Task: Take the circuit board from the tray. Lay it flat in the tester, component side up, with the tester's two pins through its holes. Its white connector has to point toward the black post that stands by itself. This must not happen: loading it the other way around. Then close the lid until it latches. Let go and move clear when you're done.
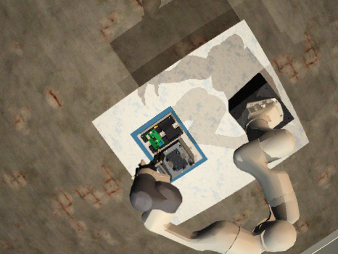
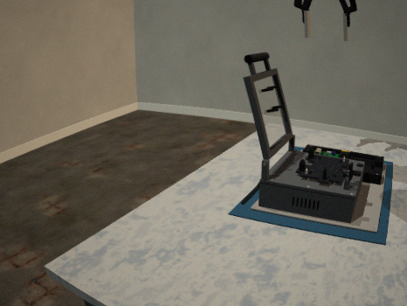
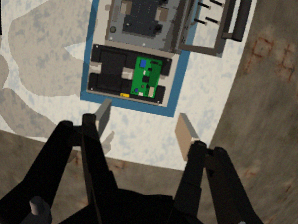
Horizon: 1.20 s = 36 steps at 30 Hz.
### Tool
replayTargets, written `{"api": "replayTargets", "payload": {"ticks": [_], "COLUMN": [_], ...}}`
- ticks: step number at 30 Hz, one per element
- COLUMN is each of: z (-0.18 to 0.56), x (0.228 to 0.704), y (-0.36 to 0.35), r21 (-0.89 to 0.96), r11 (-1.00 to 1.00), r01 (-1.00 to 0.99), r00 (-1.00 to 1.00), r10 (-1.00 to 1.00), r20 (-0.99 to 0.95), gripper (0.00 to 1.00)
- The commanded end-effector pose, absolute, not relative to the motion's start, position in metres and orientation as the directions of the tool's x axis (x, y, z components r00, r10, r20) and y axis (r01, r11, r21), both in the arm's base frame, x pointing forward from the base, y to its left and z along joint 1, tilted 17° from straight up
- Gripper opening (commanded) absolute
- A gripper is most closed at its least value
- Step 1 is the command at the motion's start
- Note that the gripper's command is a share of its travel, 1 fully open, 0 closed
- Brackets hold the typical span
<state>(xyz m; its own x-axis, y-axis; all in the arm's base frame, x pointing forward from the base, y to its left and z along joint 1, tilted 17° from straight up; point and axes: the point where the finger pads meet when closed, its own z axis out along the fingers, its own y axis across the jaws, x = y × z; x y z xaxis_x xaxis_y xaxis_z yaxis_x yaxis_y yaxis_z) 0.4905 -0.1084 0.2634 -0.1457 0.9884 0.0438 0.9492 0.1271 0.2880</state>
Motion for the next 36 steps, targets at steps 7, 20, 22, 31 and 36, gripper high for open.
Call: {"api": "replayTargets", "payload": {"ticks": [7, 20, 22, 31, 36], "z": [0.2642, 0.2643, 0.2643, 0.2645, 0.2645], "x": [0.4924, 0.4927, 0.4928, 0.4935, 0.4938], "y": [-0.1088, -0.1091, -0.1092, -0.1098, -0.1101], "r21": [0.292, 0.292, 0.292, 0.292, 0.292], "r11": [0.127, 0.127, 0.127, 0.127, 0.127], "r01": [0.948, 0.948, 0.948, 0.948, 0.948], "r00": [-0.146, -0.146, -0.146, -0.146, -0.146], "r10": [0.988, 0.988, 0.988, 0.988, 0.988], "r20": [0.043, 0.043, 0.043, 0.043, 0.043], "gripper": [0.58, 0.58, 0.58, 0.58, 0.58]}}
